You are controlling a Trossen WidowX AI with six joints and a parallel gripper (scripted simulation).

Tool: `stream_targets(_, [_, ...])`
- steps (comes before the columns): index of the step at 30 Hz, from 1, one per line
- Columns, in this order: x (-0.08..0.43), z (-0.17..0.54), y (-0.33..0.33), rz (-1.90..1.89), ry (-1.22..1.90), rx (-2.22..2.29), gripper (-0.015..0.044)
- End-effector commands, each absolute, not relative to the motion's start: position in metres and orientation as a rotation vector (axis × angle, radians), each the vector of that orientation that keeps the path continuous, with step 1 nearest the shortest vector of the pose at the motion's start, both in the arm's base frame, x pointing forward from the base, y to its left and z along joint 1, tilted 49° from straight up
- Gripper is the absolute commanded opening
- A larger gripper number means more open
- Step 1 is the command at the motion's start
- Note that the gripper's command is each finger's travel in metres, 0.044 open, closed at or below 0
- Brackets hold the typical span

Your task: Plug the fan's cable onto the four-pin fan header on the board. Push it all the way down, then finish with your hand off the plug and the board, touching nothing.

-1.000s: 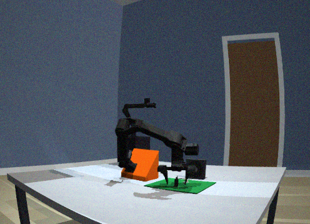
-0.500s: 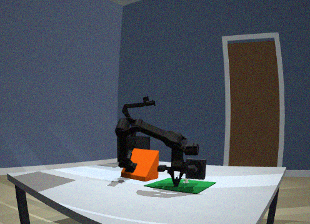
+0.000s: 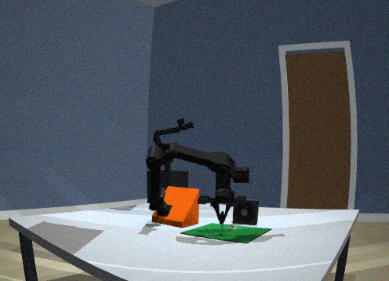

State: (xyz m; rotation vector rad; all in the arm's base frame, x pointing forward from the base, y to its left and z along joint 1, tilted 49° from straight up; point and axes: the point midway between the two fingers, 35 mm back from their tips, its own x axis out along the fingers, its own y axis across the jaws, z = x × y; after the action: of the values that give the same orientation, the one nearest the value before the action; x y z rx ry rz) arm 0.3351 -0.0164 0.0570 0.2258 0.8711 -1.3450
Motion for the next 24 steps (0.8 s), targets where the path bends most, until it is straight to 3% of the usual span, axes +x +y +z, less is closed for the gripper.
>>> stream_targets(1, [0.337, 0.05, -0.006, -1.374, 0.827, 0.289, 0.0])
stream_targets(17, [0.338, -0.012, 0.049, -1.584, 0.437, 0.712, 0.0])
stream_targets(24, [0.338, -0.015, 0.05, -1.591, 0.419, 0.73, 0.0])
